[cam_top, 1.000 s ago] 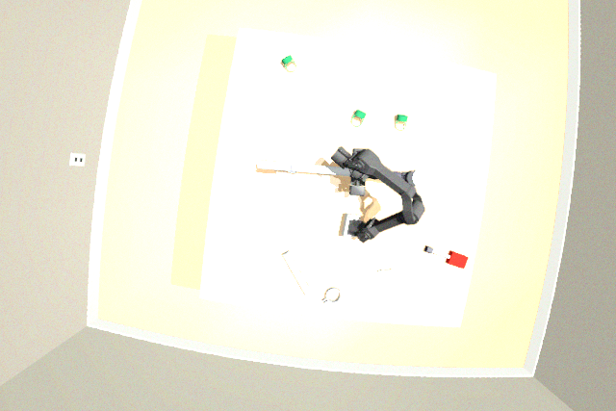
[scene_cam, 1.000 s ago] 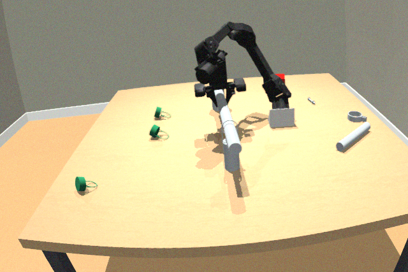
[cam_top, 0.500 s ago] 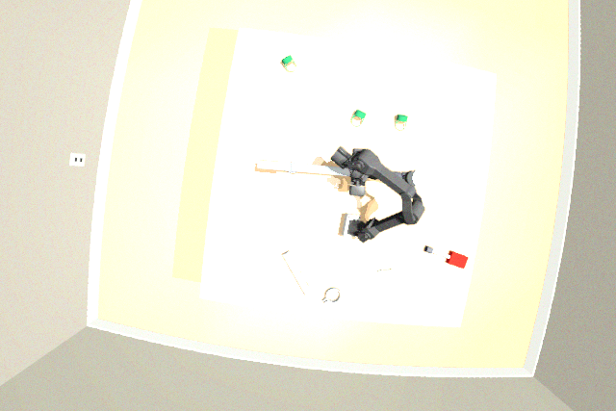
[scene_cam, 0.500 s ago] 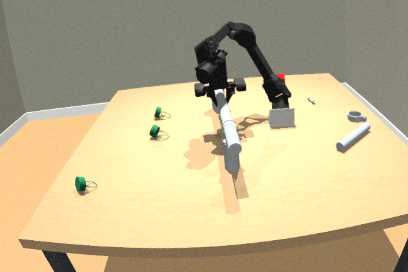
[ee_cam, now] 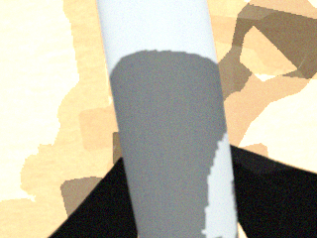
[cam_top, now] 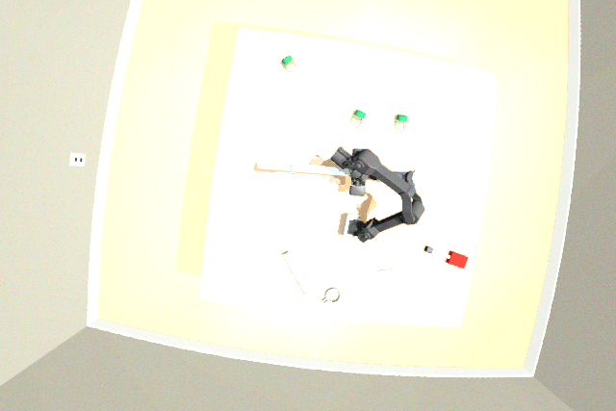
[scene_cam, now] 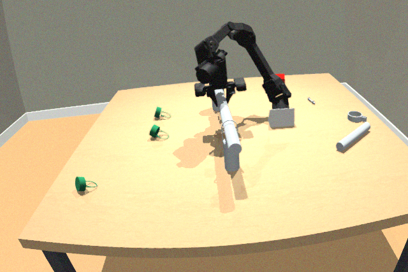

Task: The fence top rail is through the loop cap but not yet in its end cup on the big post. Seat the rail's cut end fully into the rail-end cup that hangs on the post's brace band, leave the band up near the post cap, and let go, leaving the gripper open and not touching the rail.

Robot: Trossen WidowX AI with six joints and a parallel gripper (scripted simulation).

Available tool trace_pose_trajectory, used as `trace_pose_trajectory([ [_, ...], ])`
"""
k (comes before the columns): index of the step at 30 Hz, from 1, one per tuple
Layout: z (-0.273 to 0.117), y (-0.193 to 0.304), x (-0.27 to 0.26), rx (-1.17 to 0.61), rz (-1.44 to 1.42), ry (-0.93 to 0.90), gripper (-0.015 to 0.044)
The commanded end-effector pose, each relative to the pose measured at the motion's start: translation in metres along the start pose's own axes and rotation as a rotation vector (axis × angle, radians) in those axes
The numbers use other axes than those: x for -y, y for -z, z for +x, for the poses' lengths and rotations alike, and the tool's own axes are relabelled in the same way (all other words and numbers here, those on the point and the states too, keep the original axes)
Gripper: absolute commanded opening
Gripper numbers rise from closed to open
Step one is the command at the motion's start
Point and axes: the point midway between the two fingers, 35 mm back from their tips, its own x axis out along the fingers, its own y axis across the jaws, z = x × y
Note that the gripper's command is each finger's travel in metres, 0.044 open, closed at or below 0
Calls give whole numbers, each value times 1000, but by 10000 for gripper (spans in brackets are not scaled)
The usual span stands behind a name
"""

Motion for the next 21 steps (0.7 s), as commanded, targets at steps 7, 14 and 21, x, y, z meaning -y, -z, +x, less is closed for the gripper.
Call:
trace_pose_trajectory([
  [7,-2,-2,1,9,3,-1,0],
  [14,-2,-3,1,11,4,-1,0],
  [21,-2,-3,1,13,4,-1,0],
])
